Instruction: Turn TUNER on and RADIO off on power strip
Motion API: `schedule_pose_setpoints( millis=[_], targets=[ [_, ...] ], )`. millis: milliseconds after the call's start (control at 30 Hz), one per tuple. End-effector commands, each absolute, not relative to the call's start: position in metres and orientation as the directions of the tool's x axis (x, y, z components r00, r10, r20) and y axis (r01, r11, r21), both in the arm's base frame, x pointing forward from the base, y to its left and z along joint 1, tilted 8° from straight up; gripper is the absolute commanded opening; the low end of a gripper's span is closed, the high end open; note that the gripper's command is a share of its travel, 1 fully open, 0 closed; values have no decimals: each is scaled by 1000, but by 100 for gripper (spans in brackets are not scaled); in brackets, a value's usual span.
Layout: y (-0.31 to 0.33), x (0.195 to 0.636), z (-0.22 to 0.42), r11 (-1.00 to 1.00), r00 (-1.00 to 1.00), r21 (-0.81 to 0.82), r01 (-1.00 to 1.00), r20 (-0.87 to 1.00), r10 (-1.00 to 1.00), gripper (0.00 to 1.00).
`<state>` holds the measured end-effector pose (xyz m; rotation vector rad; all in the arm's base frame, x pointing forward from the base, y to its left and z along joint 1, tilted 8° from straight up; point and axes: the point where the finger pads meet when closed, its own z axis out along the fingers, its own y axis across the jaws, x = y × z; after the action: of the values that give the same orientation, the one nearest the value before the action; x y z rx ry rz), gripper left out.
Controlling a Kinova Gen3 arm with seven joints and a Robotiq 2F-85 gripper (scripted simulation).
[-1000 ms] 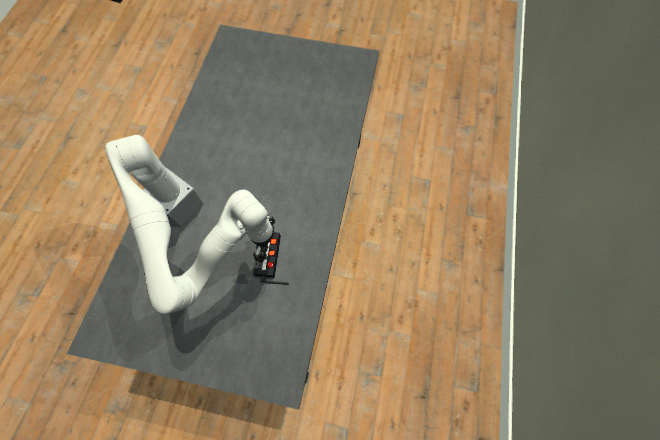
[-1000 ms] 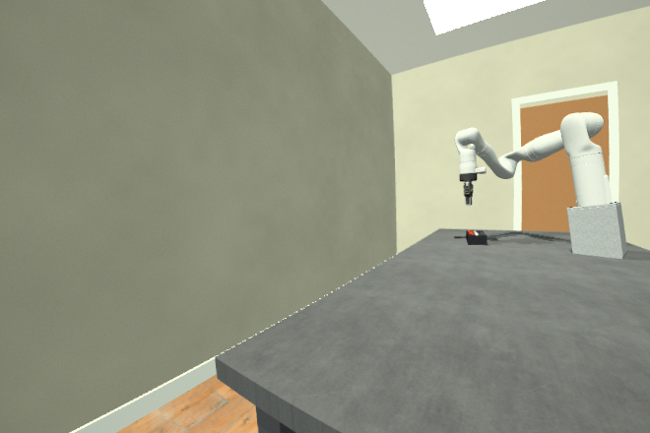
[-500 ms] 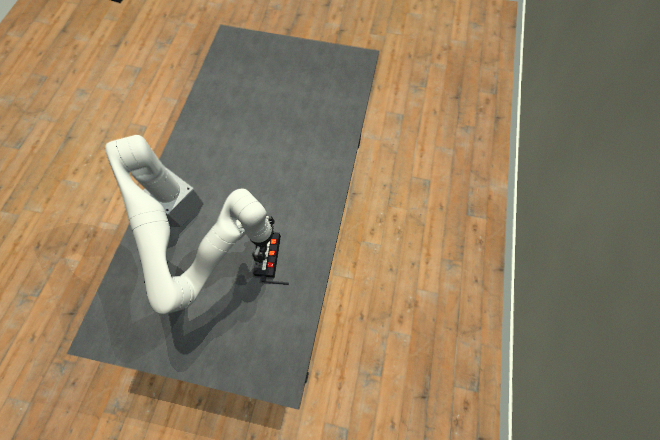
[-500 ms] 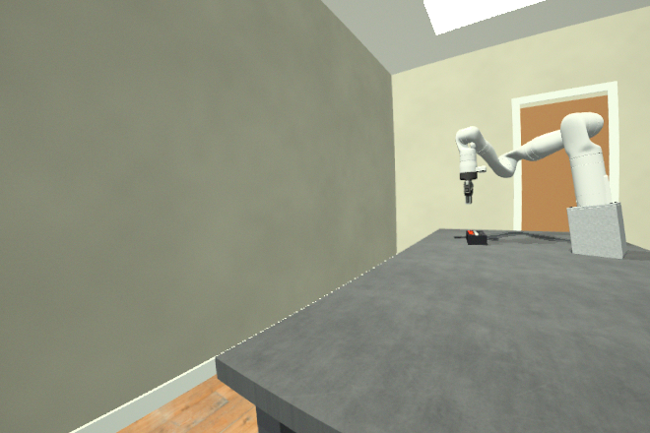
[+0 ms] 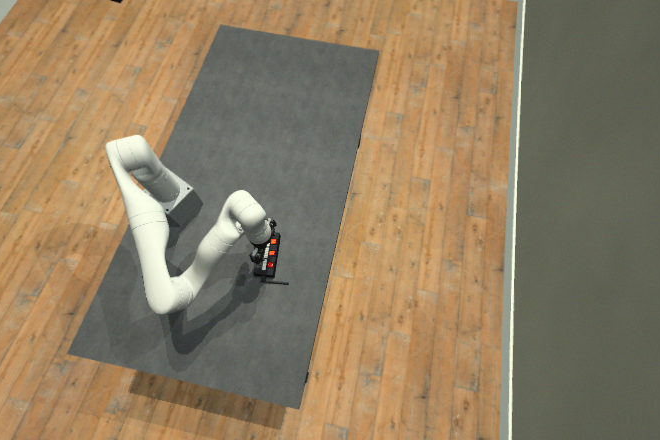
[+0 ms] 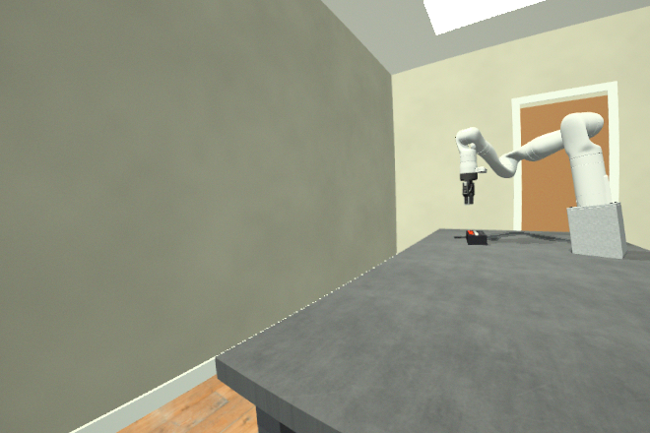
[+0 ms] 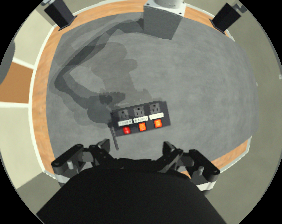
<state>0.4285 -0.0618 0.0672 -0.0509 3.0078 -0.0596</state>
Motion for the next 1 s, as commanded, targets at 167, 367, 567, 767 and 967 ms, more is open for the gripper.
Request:
schedule_pose_setpoints(
  millis=[167,367,567,767,967],
  targets=[
    [-70,430,56,979,-969,-9,206,-139,202,100],
    [-75,431,49,937,-928,12,348,-138,346,100],
    [-82,432,39,825,-816,45,563,-132,563,100],
    [-87,433,29,695,-685,71,716,-120,718,100],
    [-92,433,21,553,-544,90,829,-105,833,100]
  ],
)
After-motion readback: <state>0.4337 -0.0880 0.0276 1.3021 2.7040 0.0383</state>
